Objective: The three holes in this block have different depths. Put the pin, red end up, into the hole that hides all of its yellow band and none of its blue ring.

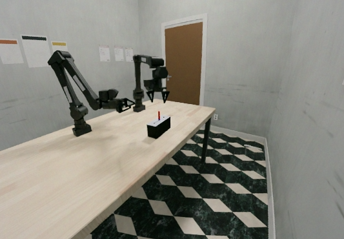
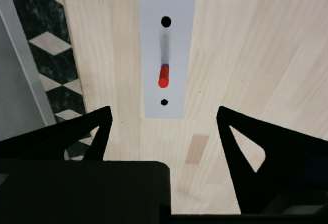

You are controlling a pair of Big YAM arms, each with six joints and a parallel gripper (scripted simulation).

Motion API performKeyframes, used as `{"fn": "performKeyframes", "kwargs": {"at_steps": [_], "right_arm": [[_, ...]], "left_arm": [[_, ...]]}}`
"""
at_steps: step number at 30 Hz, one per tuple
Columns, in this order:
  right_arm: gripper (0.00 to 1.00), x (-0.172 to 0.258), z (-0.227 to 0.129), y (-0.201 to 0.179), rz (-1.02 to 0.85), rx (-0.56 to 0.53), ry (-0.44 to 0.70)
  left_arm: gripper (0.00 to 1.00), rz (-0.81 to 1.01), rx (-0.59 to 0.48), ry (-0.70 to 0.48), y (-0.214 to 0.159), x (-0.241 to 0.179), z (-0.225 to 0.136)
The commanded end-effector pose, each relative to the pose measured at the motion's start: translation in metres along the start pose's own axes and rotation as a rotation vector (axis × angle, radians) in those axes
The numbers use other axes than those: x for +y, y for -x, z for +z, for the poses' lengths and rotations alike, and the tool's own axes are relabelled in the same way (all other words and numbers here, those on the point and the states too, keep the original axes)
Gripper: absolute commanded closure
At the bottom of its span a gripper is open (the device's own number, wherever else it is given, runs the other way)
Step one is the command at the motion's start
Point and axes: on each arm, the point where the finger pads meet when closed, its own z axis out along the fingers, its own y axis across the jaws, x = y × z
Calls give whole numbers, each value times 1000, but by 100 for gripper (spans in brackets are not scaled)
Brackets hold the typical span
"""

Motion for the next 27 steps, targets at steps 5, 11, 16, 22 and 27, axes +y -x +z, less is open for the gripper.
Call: {"fn": "performKeyframes", "kwargs": {"at_steps": [5, 11, 16, 22, 27], "right_arm": [[0, -27, 31, 26, -91, 19, 65], [0, -37, 36, 30, -112, 48, 117], [0, -50, 39, 35, -130, 78, 183], [0, -67, 38, 45, -141, 104, 263], [0, -79, 35, 57, -146, 109, 316]], "left_arm": [[0, 11, -212, 43, -8, 11, -18], [0, 7, -322, 38, -8, 11, -8], [0, 3, -459, 30, -9, 10, 4], [0, -6, -578, 11, -8, 8, 13], [0, -11, -599, 2, -8, 6, 15]]}}
